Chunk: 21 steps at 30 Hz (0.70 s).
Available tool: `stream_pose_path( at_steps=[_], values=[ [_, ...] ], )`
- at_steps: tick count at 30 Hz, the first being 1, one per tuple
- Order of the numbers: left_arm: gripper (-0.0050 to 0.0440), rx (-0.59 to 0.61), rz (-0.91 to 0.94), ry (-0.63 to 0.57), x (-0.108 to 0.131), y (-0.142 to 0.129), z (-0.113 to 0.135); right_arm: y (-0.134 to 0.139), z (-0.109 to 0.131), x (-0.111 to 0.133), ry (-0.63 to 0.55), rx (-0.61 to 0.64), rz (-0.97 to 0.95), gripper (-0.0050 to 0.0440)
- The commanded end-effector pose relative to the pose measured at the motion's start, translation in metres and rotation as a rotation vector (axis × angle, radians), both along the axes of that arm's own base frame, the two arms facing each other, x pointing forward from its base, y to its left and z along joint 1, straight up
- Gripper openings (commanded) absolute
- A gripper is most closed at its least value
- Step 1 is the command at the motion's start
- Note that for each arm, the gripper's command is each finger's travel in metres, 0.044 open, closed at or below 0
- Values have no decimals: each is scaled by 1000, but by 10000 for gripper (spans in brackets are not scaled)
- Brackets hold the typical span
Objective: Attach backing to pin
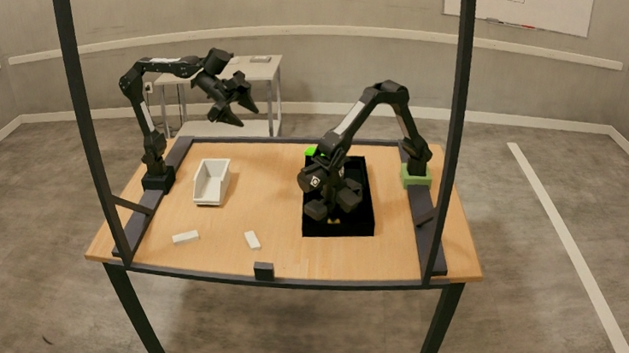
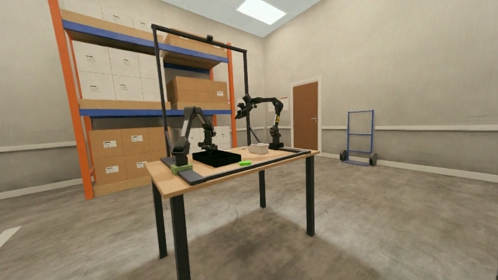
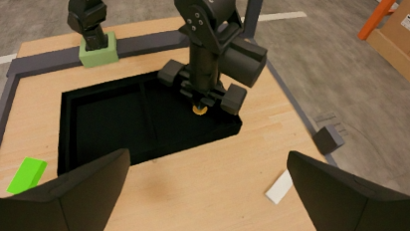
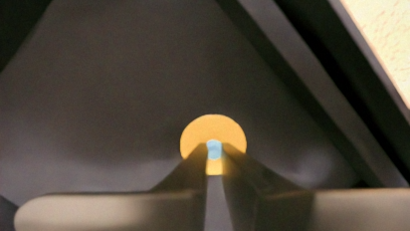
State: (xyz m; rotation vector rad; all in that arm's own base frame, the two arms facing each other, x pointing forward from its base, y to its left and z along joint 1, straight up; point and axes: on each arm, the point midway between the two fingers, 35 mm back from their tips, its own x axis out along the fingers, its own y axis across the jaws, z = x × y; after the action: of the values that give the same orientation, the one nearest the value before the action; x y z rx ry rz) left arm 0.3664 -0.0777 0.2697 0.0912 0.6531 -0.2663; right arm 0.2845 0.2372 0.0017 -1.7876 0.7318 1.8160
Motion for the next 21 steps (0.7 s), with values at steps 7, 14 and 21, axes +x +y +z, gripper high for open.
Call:
stream_pose_path(
  at_steps=[7, 14, 21],
  values=[
    [440, -4, -1, -21, -1, 0, 8, 0, -6, -2, 6, -1, 4, -50],
    [440, -4, -1, -21, -1, 0, 8, -3, -5, -4, 0, 2, 2, -50],
    [440, -4, -1, -21, -1, 0, 8, -4, -11, -5, -1, 1, 1, -50]
  ],
)
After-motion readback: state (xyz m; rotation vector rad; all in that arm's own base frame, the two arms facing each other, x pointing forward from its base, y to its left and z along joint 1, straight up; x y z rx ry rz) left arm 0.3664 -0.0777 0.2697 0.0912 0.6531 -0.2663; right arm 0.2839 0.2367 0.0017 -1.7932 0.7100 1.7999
